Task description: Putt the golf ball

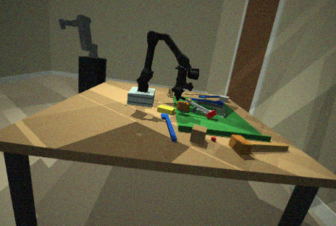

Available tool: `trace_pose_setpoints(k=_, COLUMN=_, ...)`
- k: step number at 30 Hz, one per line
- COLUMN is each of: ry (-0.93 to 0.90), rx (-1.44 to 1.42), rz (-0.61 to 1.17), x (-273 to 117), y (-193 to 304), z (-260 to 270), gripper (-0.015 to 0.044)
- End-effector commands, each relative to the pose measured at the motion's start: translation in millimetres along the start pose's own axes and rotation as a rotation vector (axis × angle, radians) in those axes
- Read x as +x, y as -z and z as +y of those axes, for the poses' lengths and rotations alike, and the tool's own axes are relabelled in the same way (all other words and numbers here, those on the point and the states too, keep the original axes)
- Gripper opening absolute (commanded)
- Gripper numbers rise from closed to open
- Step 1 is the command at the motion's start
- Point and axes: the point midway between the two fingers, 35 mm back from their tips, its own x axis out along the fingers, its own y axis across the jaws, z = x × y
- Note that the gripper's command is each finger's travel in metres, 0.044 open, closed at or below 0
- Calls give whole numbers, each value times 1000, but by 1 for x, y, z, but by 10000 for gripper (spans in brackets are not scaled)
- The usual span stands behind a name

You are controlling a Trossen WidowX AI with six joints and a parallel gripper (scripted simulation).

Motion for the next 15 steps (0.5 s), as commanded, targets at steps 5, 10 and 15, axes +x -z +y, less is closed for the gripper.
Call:
trace_pose_setpoints(k=5, ry=0, rx=20, rz=-5, x=-7, y=4, z=14, gripper=0)
trace_pose_setpoints(k=10, ry=-1, rx=20, rz=-6, x=-33, y=2, z=14, gripper=0)
trace_pose_setpoints(k=15, ry=-1, rx=20, rz=-6, x=-60, y=4, z=14, gripper=0)
